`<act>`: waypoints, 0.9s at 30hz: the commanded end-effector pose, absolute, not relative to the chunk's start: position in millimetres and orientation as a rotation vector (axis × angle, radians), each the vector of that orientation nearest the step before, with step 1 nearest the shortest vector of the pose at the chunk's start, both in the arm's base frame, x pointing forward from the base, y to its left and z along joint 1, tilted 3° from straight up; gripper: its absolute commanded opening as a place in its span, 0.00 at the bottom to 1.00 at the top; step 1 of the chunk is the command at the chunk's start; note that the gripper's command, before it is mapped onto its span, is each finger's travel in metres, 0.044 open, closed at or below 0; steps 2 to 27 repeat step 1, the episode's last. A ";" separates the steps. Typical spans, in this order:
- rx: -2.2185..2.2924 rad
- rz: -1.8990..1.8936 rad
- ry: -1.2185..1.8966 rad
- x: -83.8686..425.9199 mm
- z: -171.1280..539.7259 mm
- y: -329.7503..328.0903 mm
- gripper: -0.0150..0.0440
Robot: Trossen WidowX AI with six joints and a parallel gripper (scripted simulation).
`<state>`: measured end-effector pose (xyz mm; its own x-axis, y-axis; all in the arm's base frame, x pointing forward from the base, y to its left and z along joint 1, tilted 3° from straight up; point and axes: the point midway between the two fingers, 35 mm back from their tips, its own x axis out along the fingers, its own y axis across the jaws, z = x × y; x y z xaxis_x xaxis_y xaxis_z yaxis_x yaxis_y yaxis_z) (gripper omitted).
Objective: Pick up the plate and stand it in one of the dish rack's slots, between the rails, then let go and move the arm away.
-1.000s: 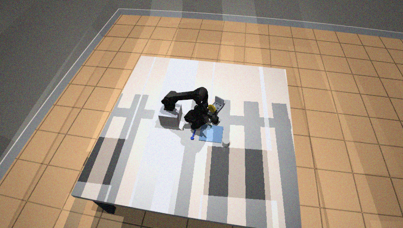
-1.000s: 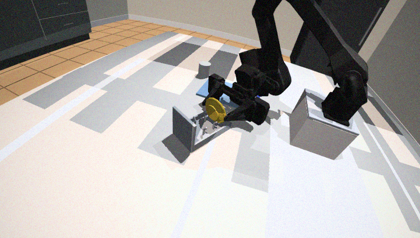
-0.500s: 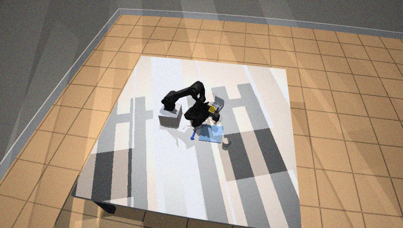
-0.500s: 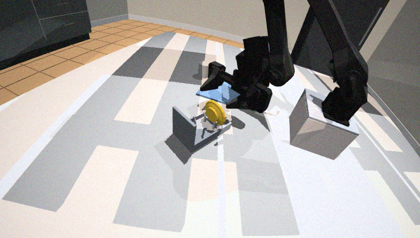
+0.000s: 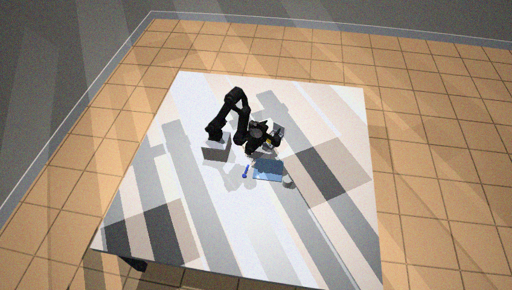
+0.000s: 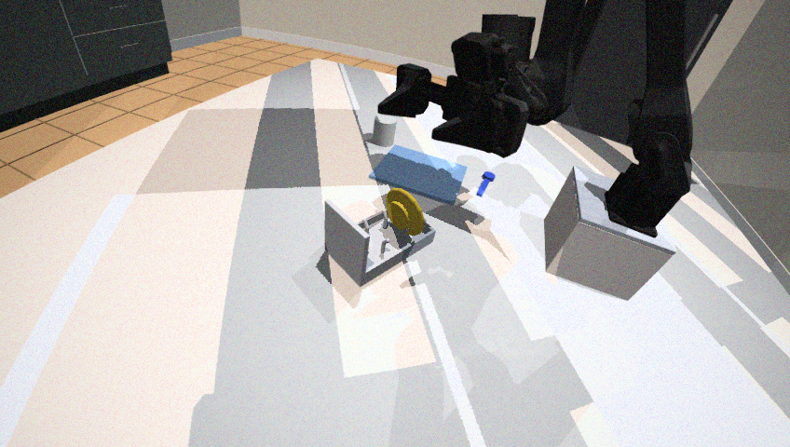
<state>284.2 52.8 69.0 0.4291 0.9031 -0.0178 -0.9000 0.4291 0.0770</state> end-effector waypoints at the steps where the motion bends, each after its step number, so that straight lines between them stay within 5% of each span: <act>1: 0.091 1.052 0.104 305.3 71.8 44.7 0.93; 27: 0.091 1.052 0.104 305.3 71.8 44.7 0.93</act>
